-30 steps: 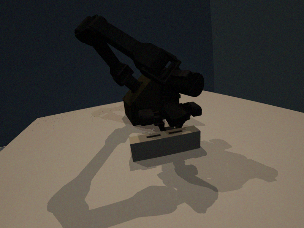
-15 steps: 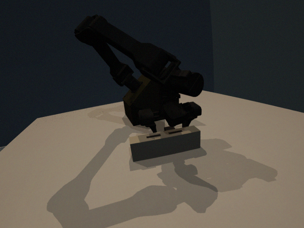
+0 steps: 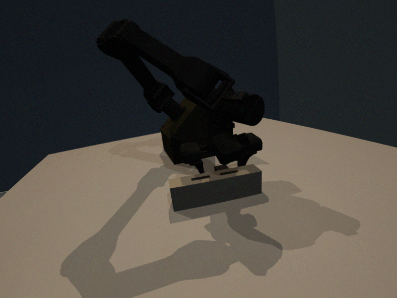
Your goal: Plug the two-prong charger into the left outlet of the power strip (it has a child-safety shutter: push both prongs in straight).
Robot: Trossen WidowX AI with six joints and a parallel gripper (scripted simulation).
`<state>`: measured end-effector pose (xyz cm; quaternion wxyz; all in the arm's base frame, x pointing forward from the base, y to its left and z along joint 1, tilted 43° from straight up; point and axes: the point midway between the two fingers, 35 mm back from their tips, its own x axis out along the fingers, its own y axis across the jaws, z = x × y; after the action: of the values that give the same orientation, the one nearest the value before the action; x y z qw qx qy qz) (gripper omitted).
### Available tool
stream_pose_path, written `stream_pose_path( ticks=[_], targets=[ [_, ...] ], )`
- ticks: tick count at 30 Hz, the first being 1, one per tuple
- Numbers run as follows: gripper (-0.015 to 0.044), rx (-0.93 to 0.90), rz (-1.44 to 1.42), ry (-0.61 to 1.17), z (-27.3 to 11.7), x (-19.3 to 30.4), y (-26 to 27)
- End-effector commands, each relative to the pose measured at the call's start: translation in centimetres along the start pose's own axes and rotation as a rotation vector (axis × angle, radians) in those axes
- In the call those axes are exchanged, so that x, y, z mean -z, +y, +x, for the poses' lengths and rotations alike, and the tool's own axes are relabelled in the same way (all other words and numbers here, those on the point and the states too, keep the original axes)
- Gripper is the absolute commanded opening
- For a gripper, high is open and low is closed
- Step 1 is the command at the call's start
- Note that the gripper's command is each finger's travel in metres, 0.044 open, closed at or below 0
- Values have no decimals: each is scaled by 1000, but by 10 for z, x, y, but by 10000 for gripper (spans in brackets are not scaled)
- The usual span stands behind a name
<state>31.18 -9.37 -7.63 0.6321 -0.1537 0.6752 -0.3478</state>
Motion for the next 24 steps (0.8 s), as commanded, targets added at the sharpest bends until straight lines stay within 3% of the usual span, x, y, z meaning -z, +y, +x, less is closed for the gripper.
stream_pose_path(
  ticks=[1,24],
  targets=[
    [440,2,6,-6,0,1,0],
    [440,1,12,-15,1,11,1]
  ],
)
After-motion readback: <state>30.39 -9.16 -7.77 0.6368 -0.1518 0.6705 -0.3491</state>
